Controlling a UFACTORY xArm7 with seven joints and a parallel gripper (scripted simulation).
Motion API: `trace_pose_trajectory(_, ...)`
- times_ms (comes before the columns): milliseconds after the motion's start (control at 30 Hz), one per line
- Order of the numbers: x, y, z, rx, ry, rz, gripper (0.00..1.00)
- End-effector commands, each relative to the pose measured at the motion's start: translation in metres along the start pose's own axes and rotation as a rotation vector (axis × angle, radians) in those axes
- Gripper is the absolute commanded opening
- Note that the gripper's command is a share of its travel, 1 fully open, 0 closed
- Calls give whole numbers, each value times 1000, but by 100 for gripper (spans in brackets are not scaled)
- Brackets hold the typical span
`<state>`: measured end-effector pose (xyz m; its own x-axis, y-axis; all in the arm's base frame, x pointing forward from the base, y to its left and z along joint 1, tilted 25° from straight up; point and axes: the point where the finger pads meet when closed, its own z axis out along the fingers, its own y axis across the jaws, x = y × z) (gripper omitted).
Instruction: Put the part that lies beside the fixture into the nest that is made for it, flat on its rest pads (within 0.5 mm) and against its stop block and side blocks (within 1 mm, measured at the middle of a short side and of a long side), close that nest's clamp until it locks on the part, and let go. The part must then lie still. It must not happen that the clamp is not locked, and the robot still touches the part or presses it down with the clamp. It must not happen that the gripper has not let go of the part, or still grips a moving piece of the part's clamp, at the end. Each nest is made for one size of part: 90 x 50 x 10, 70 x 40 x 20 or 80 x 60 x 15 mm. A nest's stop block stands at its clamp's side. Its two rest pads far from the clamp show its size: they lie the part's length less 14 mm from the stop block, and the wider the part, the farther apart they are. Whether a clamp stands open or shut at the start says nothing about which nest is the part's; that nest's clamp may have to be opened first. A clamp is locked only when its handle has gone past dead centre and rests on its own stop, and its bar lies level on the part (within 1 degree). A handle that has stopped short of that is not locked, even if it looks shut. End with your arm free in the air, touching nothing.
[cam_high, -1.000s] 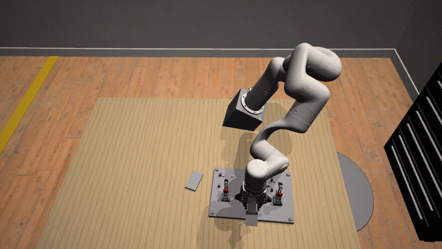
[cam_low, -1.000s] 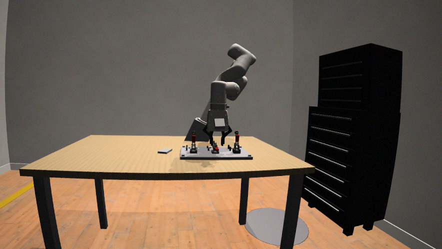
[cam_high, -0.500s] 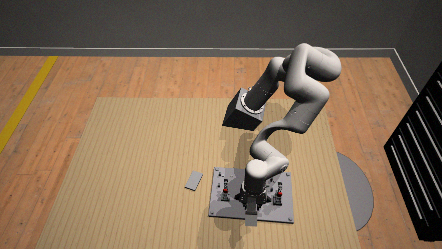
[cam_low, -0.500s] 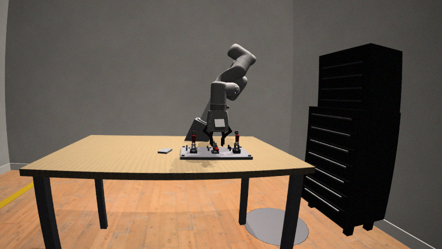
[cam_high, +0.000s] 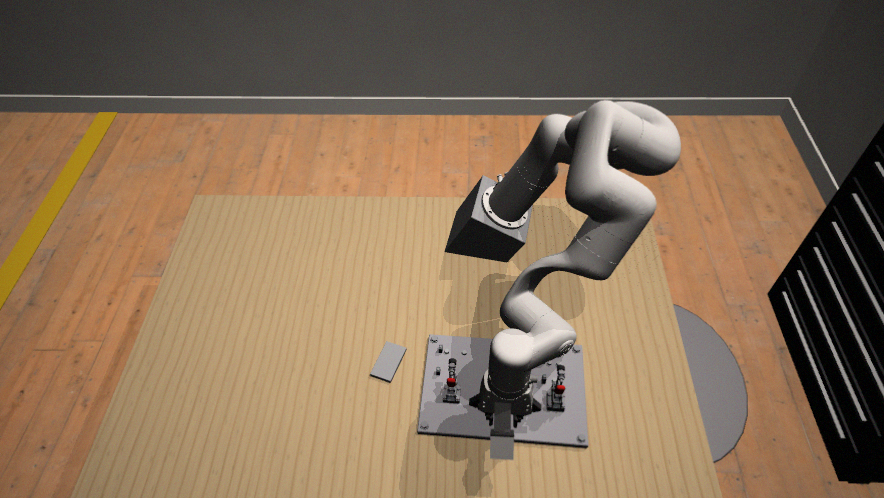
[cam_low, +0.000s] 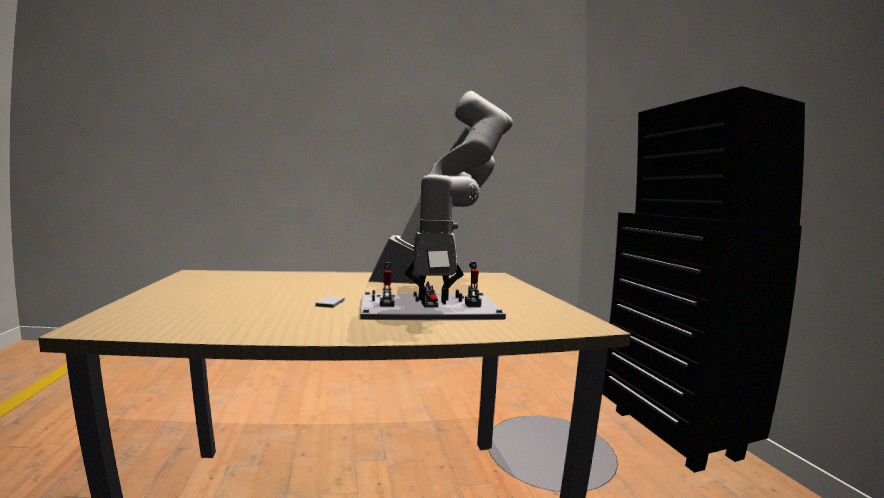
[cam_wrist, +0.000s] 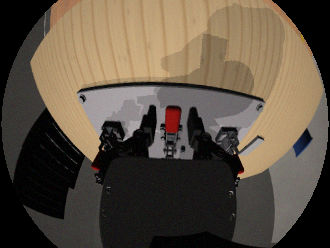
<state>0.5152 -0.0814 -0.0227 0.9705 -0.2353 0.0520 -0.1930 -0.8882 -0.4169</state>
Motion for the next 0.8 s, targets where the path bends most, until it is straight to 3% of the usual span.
trace_pose_trajectory(0, 3, 1, 2, -2, 6, 0, 47)
trace_pose_trajectory(533, 3, 1, 2, -2, 6, 0, 47)
trace_pose_trajectory(567, 3, 1, 2, -2, 6, 0, 0)
trace_pose_trajectory(767, 3, 1, 2, -2, 6, 0, 0)
